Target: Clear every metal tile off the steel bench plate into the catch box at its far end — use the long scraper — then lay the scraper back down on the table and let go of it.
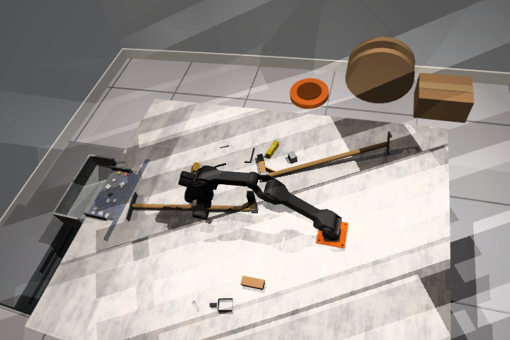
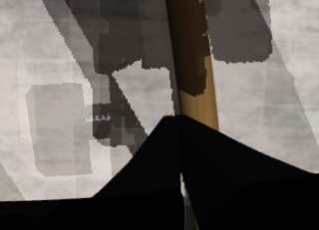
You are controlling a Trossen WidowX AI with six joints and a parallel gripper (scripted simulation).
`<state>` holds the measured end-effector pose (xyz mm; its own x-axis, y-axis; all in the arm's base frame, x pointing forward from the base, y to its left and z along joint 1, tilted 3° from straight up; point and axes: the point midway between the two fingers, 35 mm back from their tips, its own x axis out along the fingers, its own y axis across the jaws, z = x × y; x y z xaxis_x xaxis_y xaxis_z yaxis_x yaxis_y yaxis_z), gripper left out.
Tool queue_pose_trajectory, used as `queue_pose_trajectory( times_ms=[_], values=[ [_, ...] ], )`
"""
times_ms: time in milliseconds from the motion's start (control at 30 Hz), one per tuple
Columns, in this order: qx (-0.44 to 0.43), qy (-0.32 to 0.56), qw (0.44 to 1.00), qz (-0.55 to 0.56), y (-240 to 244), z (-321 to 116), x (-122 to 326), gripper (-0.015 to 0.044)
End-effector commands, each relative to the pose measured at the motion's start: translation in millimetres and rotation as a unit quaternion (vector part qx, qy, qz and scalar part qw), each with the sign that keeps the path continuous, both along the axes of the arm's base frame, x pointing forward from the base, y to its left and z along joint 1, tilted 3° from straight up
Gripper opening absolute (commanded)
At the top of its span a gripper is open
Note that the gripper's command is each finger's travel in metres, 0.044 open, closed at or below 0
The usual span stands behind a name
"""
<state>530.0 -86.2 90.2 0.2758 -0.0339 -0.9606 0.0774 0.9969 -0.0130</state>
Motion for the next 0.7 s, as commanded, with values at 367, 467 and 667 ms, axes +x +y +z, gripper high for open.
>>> queue_pose_trajectory(
  times_ms=[367,467,667],
  values=[
    [0.006,-0.046,0.999,-0.01,-10,42,-8,0.0315],
    [0.008,-0.059,0.998,-0.012,-13,54,-11,0.0394],
    [0.01,-0.085,0.996,-0.017,-18,76,-18,0.044]
  ],
)
